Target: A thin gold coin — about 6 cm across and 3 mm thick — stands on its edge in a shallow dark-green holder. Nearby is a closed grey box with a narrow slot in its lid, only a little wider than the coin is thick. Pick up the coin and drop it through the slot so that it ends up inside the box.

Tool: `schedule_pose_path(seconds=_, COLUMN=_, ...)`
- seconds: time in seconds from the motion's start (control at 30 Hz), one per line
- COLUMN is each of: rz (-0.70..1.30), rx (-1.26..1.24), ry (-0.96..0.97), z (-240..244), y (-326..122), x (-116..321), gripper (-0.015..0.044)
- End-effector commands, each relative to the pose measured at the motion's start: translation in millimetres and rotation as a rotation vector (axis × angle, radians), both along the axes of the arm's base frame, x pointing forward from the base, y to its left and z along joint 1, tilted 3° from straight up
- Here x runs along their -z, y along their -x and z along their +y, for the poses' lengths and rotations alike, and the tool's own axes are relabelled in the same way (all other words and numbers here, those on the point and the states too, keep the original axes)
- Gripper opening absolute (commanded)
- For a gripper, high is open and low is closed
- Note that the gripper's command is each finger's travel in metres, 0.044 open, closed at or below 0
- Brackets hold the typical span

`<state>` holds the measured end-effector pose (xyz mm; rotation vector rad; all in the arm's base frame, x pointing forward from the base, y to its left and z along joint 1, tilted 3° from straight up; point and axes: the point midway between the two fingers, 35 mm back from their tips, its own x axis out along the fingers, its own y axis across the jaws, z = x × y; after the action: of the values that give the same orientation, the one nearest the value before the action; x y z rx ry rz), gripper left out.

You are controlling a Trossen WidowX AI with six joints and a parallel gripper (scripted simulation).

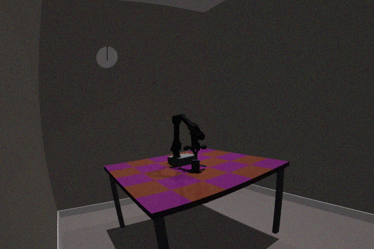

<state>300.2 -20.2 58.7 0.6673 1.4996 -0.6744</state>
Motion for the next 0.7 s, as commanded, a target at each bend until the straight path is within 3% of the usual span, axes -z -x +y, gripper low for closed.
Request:
schedule_pose_path(seconds=0.0, rz=-0.002, rx=-0.001, ry=0.006, z=-9.7, y=-2.3, x=-0.9, gripper=0.0)
schedule_pose_path(seconds=0.67, rz=0.0, rx=-0.005, ry=0.001, z=-10.3, y=-2.7, x=-1.1, gripper=0.0)
